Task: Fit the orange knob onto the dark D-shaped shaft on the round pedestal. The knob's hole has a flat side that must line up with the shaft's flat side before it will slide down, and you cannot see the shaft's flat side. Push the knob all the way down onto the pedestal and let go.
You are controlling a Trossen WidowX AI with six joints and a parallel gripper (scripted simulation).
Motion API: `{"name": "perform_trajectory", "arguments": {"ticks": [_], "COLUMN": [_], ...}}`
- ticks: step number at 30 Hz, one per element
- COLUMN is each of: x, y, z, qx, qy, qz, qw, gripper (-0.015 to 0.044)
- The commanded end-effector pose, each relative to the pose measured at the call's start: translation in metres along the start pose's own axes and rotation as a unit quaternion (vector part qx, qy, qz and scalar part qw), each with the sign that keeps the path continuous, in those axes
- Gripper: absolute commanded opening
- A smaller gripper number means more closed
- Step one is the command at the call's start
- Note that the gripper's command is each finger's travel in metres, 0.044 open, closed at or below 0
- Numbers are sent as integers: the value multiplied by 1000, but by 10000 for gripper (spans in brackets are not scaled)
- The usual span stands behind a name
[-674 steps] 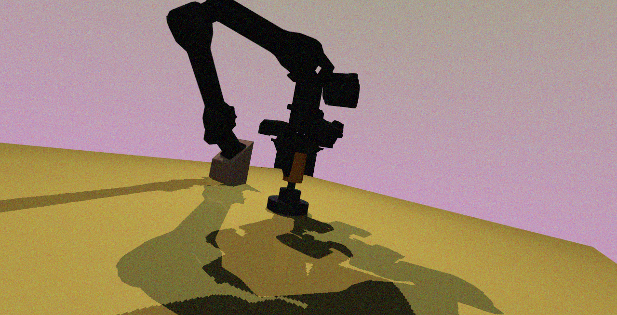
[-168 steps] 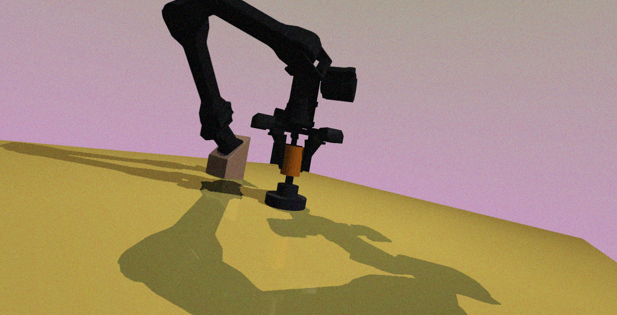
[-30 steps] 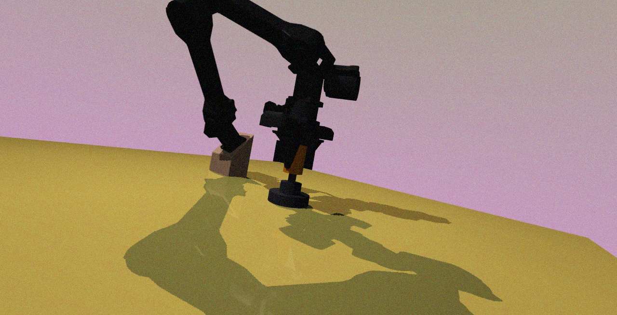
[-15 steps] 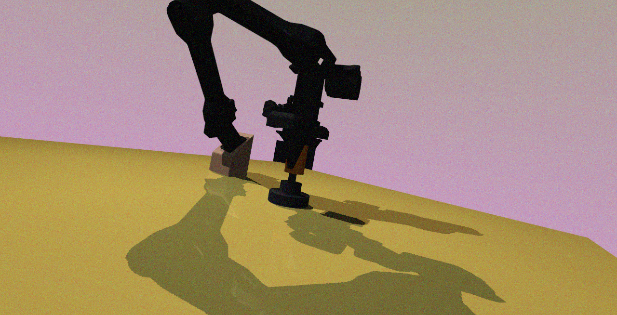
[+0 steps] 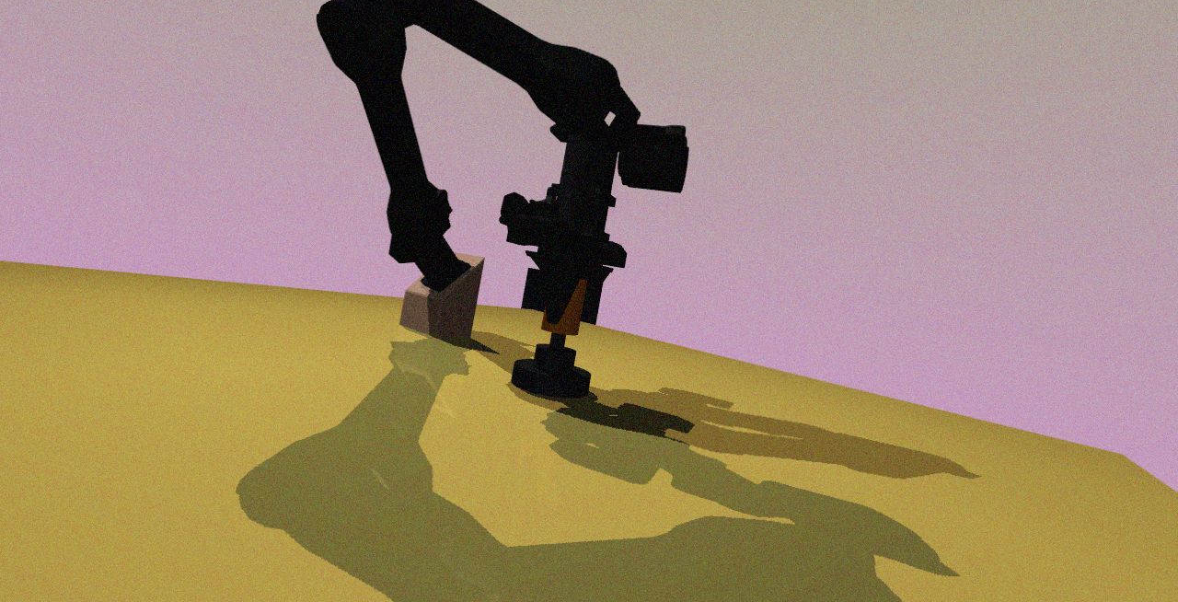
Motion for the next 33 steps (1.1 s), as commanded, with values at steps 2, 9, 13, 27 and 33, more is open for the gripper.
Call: {"name": "perform_trajectory", "arguments": {"ticks": [2, 9, 13, 27, 33], "x": [3, 4, 3, 2, 3], "y": [0, 0, 0, 1, 2], "z": [0, 1, 2, 0, -1], "qx": [1, -91, -225, -652, -783], "qy": [1, 1, 1, 2, 2], "qz": [-1, -1, -1, 0, 0], "qw": [1000, 996, 974, 758, 622], "gripper": [0, 0, 0, 0, 0]}}
Point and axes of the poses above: the point midway between the two fingers, 35 mm back from their tips, its own x axis back along the fingers, its own y axis across the jaws, z = x × y, the point moved 4 cm from there along x, back along the fingers, and after that the axes turned 5 degrees about -x, right-handed, at the moved point
